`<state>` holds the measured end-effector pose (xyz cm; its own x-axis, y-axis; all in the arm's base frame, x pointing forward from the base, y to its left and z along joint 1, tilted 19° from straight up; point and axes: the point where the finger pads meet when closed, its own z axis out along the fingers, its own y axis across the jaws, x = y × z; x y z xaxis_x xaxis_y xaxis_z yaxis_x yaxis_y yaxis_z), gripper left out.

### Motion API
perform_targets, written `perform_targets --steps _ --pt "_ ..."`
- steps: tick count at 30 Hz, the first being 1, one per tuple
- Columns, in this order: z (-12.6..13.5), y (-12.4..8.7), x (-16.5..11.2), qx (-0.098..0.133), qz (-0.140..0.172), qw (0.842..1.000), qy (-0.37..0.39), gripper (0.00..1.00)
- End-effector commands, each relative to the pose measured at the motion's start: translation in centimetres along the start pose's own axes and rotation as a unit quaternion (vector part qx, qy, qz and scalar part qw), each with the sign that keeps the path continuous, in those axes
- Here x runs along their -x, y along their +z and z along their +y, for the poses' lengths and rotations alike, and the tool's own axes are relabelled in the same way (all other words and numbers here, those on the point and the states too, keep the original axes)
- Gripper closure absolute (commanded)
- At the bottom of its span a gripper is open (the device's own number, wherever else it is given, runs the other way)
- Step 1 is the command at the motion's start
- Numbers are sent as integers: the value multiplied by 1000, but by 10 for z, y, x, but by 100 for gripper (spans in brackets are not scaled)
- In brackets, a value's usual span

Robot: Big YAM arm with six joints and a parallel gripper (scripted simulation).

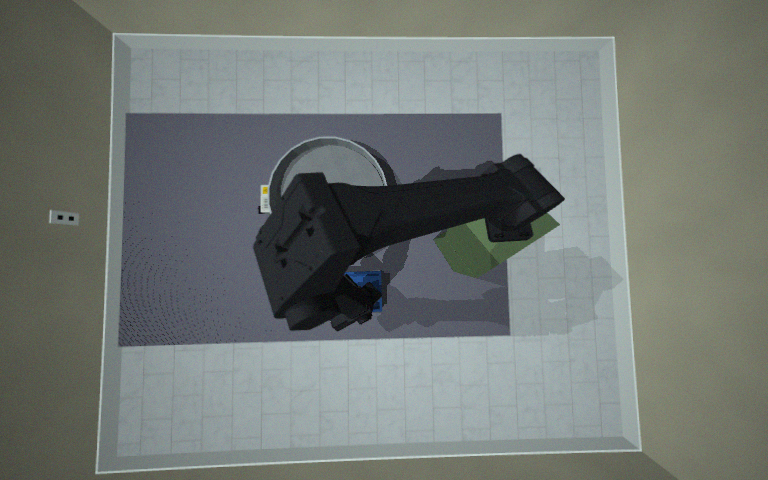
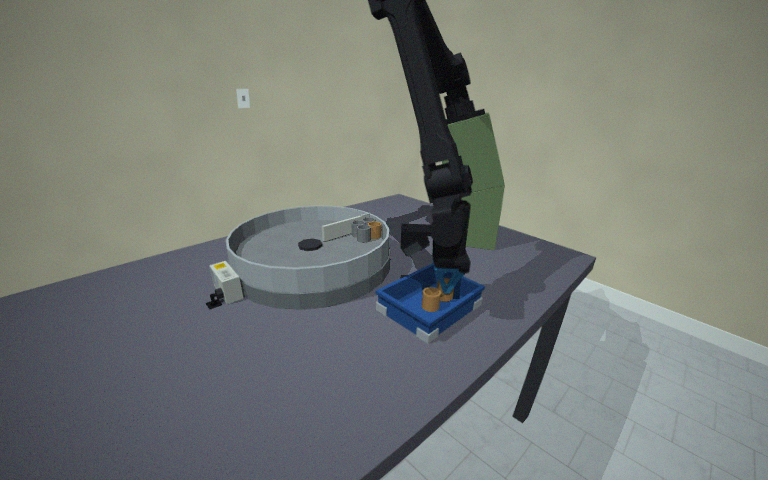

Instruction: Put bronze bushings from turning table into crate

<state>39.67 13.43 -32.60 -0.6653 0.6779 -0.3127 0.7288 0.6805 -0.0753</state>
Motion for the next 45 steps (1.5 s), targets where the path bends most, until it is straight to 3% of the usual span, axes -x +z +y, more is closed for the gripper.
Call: perform_targets --steps 1,17,18,45 --pt "8 0 6 8 -3 1000 1 100" --pt "8 0 6 8 -3 1000 1 100" --pt "8 0 6 8 -3 1000 1 85" --pt "8 0 6 8 -3 1000 2 85"
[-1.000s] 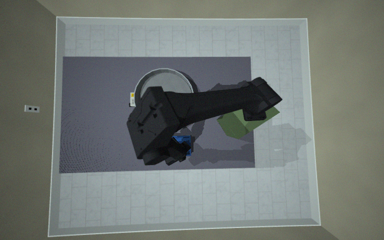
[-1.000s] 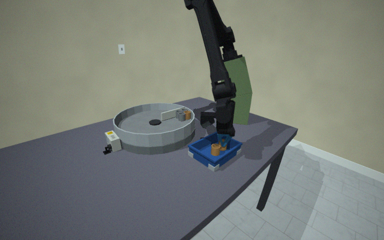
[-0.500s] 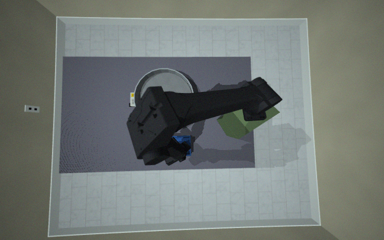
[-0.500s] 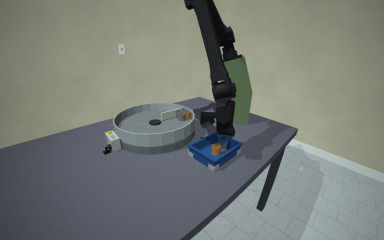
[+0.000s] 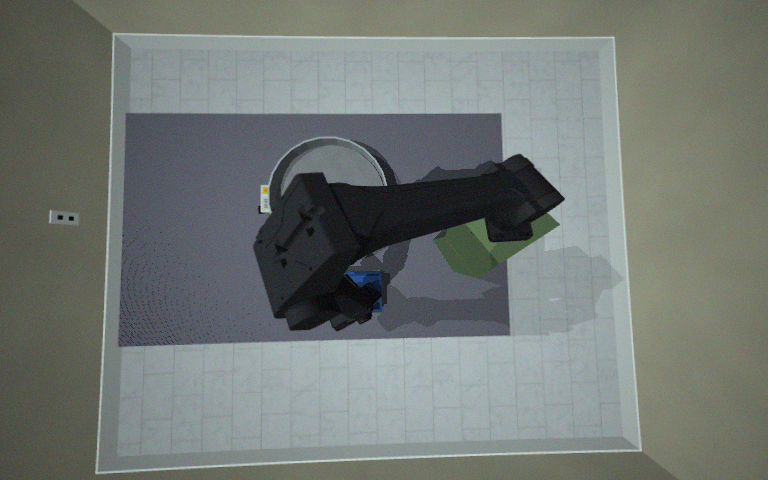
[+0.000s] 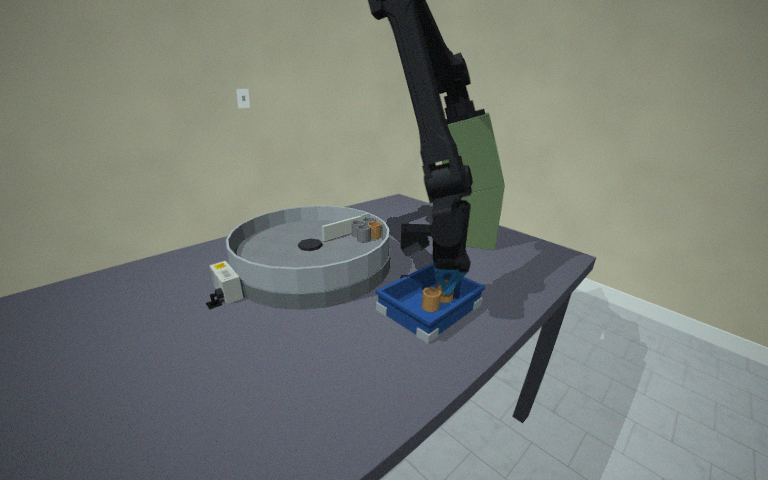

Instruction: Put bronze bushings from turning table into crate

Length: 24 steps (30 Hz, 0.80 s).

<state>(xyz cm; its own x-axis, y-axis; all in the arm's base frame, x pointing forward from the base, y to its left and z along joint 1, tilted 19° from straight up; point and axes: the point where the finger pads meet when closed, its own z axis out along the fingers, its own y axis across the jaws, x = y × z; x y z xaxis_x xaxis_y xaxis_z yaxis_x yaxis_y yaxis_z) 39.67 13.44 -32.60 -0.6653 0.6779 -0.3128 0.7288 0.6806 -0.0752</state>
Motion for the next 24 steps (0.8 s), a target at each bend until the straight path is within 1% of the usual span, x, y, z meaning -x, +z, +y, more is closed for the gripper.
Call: perform_targets --steps 1,11,13,14,19,24 --pt "8 0 6 8 -3 1000 2 85" --pt "10 -4 7 10 -4 1000 2 85" --pt "14 -14 8 14 -5 1000 3 85" --pt "10 -16 5 10 -4 1000 0 85" --pt "11 -29 0 11 -4 1000 -1 85" --pt "11 -50 0 11 -4 1000 -1 85"
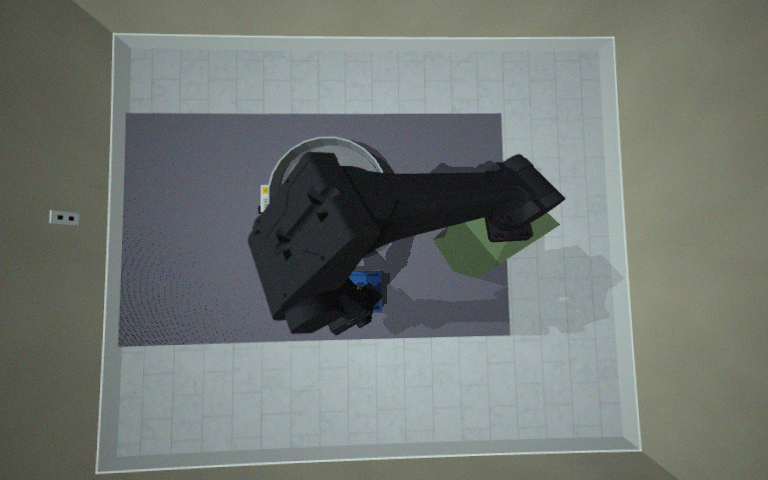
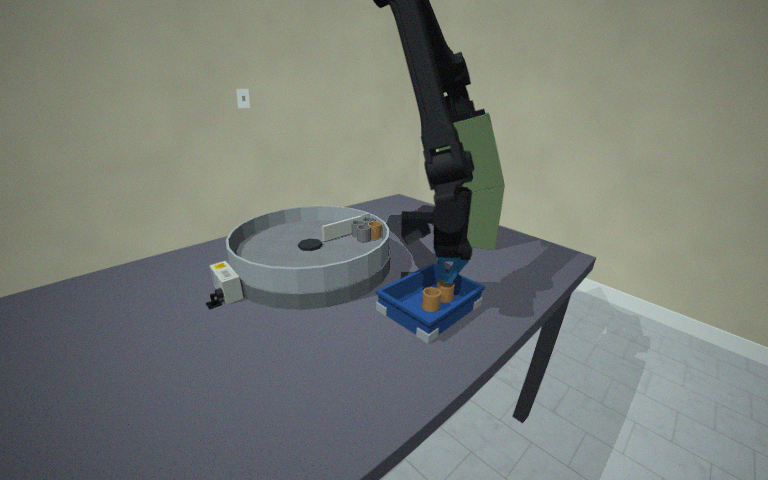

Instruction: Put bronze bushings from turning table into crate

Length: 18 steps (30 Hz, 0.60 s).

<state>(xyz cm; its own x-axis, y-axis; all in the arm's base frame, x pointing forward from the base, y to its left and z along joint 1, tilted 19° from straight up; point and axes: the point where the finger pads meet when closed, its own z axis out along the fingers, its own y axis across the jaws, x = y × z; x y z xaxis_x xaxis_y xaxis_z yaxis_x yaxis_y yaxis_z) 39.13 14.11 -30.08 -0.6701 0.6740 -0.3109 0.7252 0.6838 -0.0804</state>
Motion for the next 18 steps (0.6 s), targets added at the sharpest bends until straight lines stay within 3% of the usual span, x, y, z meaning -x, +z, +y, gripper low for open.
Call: perform_targets --steps 1,13,18 --pt "12 -29 0 13 -5 1000 2 85" --pt "11 -72 0 13 -5 1000 2 85" --pt "8 -80 5 11 -4 1000 9 85"
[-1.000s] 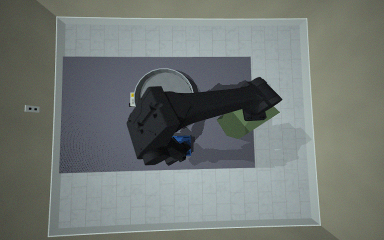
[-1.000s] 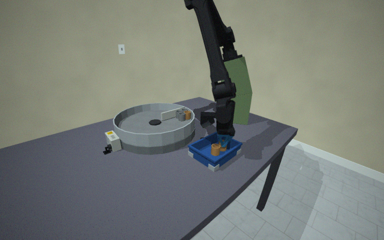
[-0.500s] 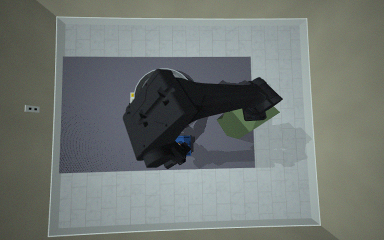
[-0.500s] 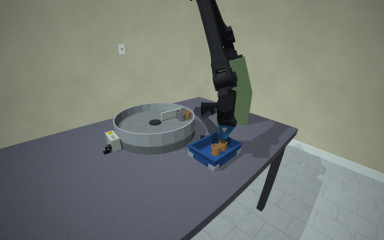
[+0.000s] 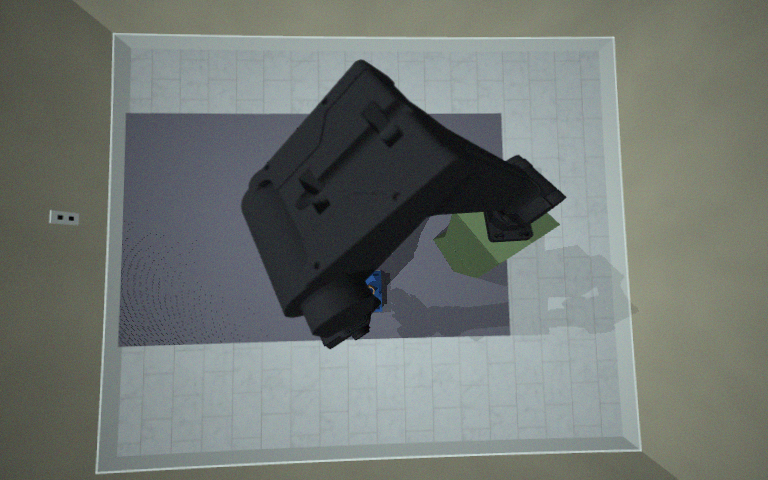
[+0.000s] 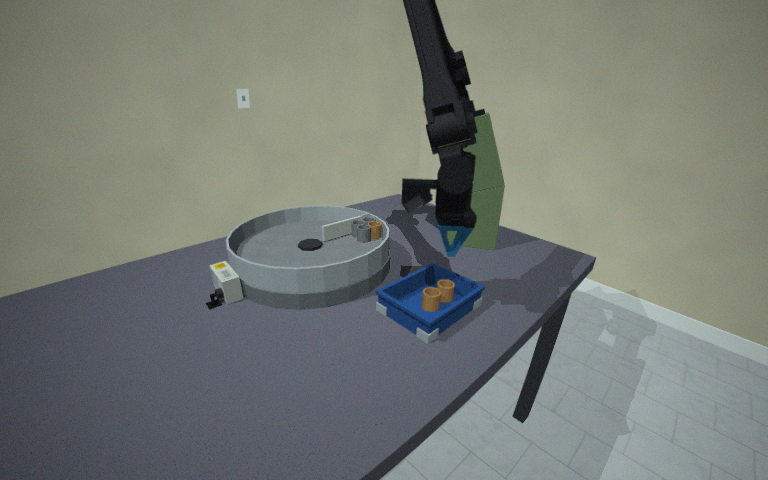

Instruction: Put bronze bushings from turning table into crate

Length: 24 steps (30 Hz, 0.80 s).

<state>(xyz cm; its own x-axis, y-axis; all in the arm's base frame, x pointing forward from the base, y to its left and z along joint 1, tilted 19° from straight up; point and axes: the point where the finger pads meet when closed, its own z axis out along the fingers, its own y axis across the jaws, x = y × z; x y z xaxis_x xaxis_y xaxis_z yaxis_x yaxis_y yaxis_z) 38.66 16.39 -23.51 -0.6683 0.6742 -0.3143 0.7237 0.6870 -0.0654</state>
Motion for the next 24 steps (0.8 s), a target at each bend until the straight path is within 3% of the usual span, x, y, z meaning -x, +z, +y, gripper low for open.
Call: perform_targets --steps 1,3,4,24 --pt "-1 -9 1 0 -2 1000 7 85" --pt "-1 -9 1 0 -2 1000 7 85" --pt "-9 2 -6 -10 1 1000 2 85" --pt "-6 -2 -4 -7 0 1000 1 85"
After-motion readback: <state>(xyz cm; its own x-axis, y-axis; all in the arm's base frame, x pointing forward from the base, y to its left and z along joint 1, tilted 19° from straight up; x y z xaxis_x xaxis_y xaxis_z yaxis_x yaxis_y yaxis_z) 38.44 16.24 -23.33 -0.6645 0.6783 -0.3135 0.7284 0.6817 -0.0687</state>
